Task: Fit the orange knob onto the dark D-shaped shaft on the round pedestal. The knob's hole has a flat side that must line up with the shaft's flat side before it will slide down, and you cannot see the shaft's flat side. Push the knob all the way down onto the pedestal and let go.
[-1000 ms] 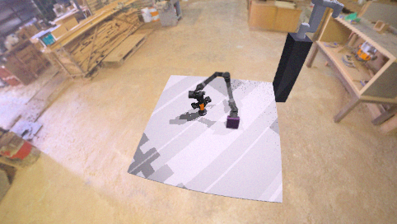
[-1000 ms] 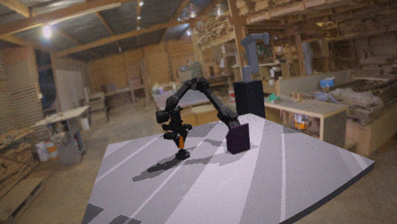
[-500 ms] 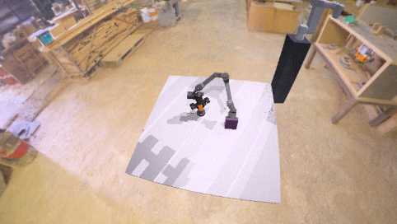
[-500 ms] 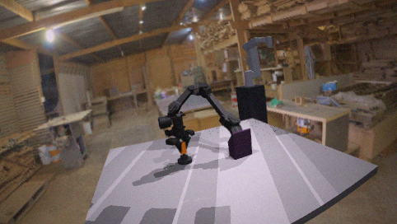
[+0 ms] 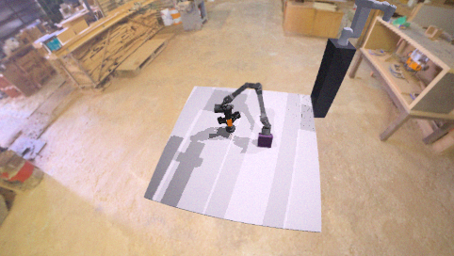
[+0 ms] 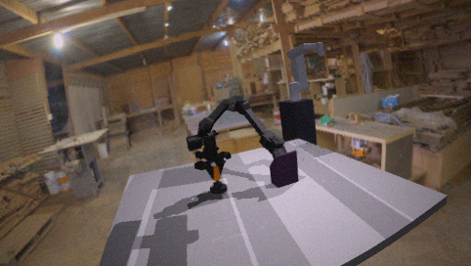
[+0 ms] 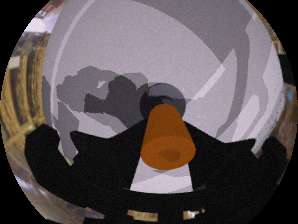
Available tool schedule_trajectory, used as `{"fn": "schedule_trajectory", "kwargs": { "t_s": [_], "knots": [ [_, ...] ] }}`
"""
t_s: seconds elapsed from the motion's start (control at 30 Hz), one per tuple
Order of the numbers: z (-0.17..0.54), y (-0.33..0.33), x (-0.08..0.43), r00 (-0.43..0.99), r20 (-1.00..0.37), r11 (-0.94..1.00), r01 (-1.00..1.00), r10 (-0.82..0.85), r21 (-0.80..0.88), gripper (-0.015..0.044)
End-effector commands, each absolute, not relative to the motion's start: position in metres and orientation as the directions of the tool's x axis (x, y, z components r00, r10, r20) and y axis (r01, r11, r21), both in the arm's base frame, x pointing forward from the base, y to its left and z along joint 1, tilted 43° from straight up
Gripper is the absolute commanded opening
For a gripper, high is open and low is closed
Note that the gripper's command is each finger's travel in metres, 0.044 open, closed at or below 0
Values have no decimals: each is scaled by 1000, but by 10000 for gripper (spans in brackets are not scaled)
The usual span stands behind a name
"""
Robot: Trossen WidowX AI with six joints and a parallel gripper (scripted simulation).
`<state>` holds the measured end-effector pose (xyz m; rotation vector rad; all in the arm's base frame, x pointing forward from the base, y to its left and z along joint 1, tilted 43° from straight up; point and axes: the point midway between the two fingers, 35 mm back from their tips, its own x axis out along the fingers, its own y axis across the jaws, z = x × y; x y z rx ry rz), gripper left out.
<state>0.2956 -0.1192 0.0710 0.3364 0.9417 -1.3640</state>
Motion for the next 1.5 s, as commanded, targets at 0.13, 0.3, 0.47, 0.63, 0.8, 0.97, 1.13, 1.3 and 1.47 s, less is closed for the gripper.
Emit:
{"fn": "schedule_trajectory", "kwargs": {
  "t_s": [0.13,0.3,0.47,0.63,0.8,0.97,1.13,1.3,1.47],
  "knots": [
    [70,-120,295,-75,-732,160,956,-677,-247,0],
    [69,-121,295,-75,-732,160,956,-677,-247,0],
    [69,-121,295,-75,-732,160,956,-677,-247,0],
    [69,-122,295,-75,-732,160,956,-677,-247,0],
    [71,-119,296,-75,-732,160,956,-677,-247,0],
    [72,-119,296,-75,-732,121,970,-677,-212,0],
    [71,-120,296,-75,-732,8,994,-677,-109,0],
    [70,-120,296,-75,-732,8,994,-677,-109,0],
    [69,-121,295,-75,-732,8,994,-677,-109,0]
  ]
}}
